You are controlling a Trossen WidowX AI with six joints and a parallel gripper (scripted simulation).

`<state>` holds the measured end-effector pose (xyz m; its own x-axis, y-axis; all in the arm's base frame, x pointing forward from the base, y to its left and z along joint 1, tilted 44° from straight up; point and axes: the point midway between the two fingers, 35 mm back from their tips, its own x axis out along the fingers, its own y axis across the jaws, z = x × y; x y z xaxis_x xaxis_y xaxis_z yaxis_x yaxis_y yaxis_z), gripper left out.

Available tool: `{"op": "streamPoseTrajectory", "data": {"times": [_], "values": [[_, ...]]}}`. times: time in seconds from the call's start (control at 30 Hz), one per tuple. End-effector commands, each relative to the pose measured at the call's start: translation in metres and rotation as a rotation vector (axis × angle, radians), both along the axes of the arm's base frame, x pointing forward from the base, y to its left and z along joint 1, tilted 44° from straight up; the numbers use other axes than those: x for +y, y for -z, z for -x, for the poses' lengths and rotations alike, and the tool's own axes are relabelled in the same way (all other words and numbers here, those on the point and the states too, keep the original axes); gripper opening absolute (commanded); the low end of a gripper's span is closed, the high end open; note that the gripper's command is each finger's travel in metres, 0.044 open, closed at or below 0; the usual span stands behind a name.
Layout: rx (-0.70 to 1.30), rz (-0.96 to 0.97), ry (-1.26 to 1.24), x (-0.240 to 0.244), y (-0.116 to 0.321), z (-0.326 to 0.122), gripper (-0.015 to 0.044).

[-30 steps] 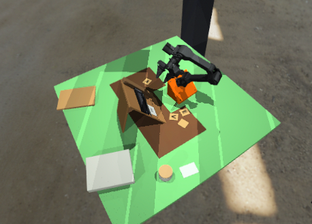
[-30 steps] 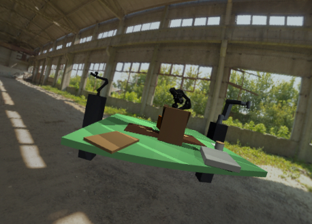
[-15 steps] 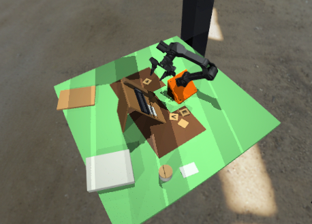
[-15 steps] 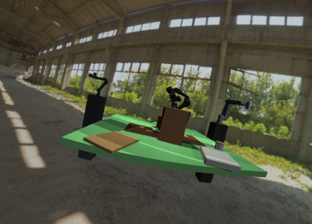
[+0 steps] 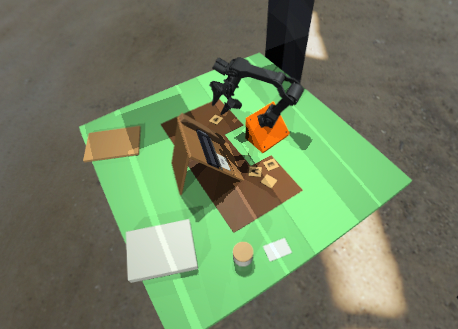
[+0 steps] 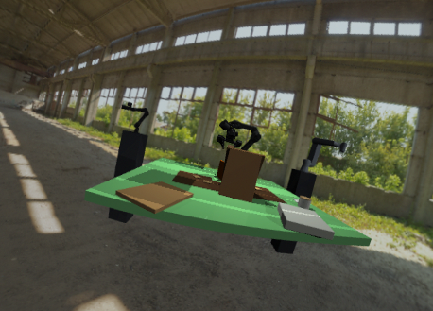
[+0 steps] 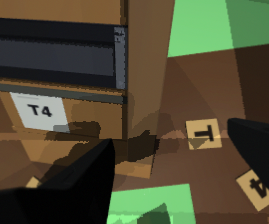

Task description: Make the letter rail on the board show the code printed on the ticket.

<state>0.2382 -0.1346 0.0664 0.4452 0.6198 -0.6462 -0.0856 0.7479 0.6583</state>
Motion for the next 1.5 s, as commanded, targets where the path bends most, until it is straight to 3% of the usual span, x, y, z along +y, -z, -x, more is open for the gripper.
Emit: {"op": "streamPoseTrajectory", "data": {"times": [0.0,0.5,0.97,1.47], "values": [[0.596,-0.242,0.423,-0.019,0.07,0.005,0.034],[1.37,-0.447,1.103,-0.025,0.166,0.028,0.034],[1.956,-0.447,1.875,-0.01,0.253,0.069,0.034],[1.972,-0.443,1.906,-0.009,0.256,0.074,0.034]]}}
